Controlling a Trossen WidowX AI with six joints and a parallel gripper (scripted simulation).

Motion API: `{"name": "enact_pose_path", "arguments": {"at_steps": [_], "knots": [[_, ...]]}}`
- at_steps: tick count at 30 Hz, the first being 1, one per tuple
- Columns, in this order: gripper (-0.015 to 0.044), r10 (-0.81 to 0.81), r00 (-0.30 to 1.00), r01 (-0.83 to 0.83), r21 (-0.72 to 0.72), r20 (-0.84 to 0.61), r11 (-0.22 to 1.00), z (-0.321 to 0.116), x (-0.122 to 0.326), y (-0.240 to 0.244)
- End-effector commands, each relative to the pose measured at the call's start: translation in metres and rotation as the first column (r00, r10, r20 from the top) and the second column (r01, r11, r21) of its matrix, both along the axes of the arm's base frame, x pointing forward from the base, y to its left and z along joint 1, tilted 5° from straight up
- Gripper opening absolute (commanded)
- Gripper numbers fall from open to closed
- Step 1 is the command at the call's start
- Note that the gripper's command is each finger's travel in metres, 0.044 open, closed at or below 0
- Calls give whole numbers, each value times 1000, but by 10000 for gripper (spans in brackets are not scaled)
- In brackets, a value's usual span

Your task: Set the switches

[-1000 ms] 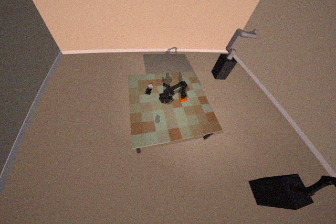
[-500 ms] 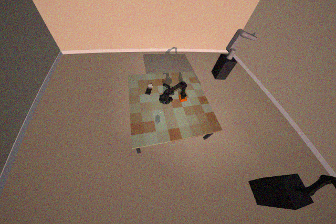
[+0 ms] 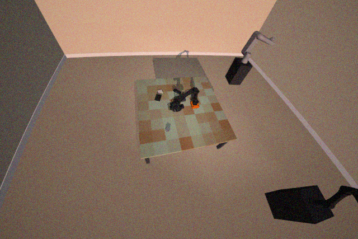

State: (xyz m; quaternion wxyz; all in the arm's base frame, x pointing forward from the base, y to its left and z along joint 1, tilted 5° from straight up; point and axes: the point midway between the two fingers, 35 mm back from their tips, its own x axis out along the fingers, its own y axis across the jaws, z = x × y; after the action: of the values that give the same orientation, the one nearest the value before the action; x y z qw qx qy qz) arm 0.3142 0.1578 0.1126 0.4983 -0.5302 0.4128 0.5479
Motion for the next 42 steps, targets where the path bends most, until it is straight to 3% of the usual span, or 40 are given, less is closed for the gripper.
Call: {"name": "enact_pose_path", "arguments": {"at_steps": [1,42], "knots": [[338,-10,1000,10,-11,-16,1000,-8,-1,-1],[338,-10,1000,10,-9,-16,1000,-32,-3,21]]}}
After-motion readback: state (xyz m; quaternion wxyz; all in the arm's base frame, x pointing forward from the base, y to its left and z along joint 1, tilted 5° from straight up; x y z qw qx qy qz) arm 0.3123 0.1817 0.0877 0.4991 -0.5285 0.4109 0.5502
